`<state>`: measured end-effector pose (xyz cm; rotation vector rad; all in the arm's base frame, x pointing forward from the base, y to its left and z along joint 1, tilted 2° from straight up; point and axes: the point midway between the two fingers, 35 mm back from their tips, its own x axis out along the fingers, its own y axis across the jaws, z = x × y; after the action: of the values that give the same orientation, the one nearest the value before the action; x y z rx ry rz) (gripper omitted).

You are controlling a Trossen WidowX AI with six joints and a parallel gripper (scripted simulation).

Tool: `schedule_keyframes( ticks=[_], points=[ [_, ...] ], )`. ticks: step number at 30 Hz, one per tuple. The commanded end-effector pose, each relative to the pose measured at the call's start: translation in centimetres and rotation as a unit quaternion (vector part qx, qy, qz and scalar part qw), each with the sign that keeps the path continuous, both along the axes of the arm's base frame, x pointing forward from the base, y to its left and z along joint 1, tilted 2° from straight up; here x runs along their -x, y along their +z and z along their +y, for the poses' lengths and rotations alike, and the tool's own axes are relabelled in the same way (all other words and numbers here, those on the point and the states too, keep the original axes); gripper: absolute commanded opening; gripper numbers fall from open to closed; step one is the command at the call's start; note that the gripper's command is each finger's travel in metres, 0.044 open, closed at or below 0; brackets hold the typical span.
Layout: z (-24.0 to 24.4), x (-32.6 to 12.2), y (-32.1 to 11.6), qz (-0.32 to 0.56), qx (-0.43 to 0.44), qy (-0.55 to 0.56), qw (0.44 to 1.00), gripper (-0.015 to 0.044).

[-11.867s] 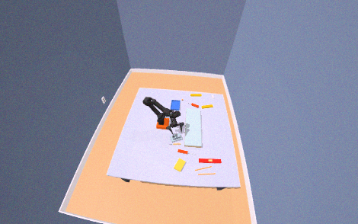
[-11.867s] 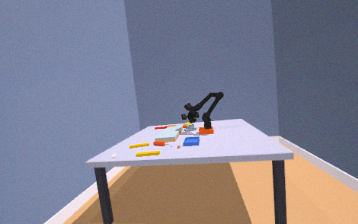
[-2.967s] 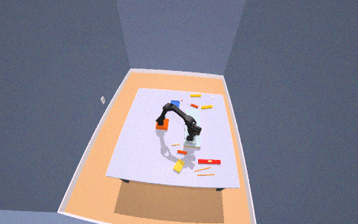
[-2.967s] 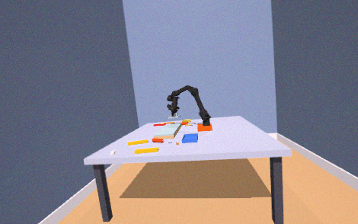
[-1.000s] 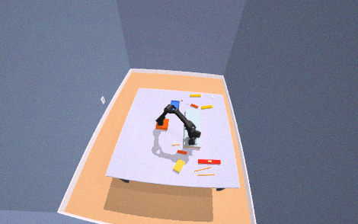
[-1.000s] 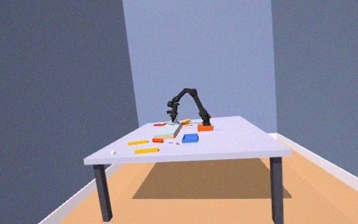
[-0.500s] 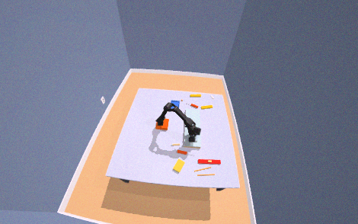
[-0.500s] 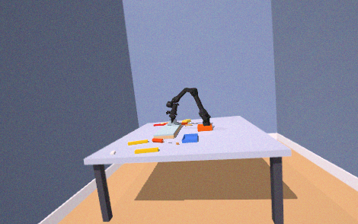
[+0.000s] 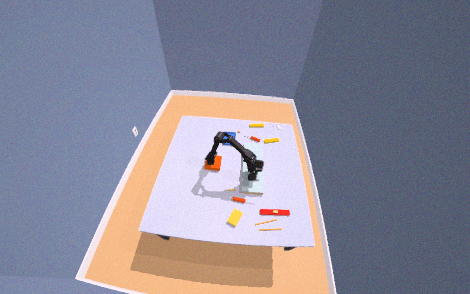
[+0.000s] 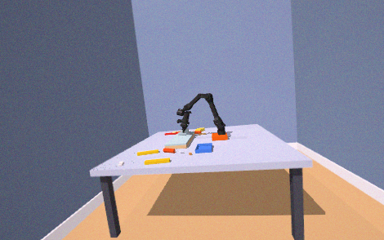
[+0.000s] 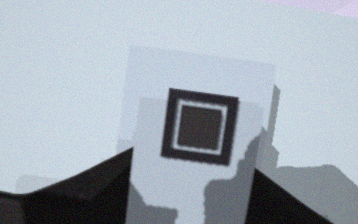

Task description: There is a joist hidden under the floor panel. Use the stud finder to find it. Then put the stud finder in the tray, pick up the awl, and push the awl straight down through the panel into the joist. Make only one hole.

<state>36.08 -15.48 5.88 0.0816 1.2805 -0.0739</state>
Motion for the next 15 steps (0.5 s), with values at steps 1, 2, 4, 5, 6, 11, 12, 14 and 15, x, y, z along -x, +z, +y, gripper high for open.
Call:
schedule_keyframes(
  ticks=[1,2,4,5,6,11,12,14,15],
  points=[
    [1.6,-0.1,0.0,0.001,-0.001,0.001,1.000,0.0000],
    [1.9,-0.1,0.0,0.001,-0.001,0.001,1.000,0.0000],
    [2.6,-0.2,0.0,0.001,-0.001,0.001,1.000,0.0000],
    [3.0,-0.2,0.0,0.001,-0.001,0.001,1.000,0.0000],
    [3.3,-0.3,0.0,0.001,-0.001,0.001,1.000,0.0000],
    [5.1,-0.5,0.0,0.001,-0.002,0.001,1.000,0.0000],
    [5.4,-0.5,0.0,0.001,-0.002,0.001,1.000,0.0000],
    [6.1,-0.6,0.1,0.001,-0.003,0.001,1.000,0.0000],
    [6.5,-0.6,0.1,0.001,-0.003,0.001,1.000,0.0000]
  ],
)
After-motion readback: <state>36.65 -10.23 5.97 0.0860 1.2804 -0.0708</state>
